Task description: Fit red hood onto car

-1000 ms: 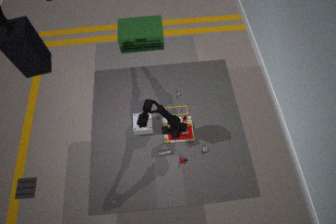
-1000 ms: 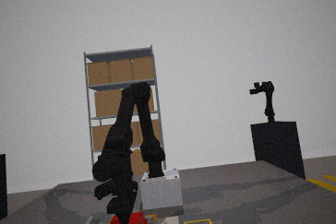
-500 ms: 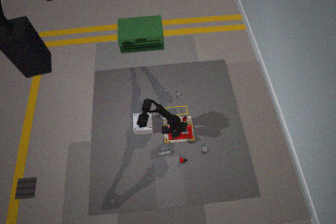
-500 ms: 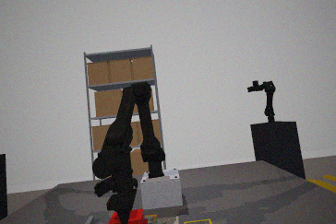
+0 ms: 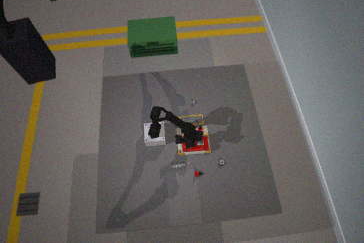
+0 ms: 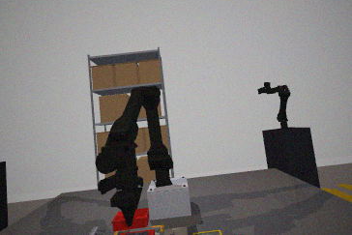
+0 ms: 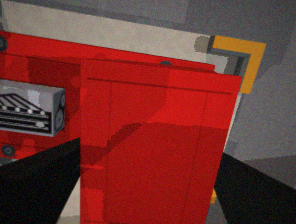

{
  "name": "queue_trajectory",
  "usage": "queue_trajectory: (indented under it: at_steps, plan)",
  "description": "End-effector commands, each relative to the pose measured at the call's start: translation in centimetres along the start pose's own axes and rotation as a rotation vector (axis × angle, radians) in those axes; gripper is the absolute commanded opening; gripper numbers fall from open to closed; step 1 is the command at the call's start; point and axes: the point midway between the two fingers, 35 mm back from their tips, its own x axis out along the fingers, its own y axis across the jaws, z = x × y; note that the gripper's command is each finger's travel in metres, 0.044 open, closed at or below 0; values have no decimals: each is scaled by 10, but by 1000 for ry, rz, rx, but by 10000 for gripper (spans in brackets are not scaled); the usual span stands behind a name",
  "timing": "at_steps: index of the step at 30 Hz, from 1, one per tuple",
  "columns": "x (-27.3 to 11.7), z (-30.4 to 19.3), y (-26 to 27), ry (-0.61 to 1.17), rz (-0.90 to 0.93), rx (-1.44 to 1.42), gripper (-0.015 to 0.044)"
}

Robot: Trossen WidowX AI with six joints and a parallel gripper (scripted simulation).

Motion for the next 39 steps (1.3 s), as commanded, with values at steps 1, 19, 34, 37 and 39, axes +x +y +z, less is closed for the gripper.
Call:
queue_trajectory:
  at_steps: [1,19,34,37,39]
  plan:
    - [-11,0,0,-1,2,0,0]
    - [-28,0,5,0,2,-62,0]
    - [-31,2,28,0,2,-438,0]
    - [-32,3,33,0,2,-513,0]
    - [-32,3,36,0,2,-563,0]
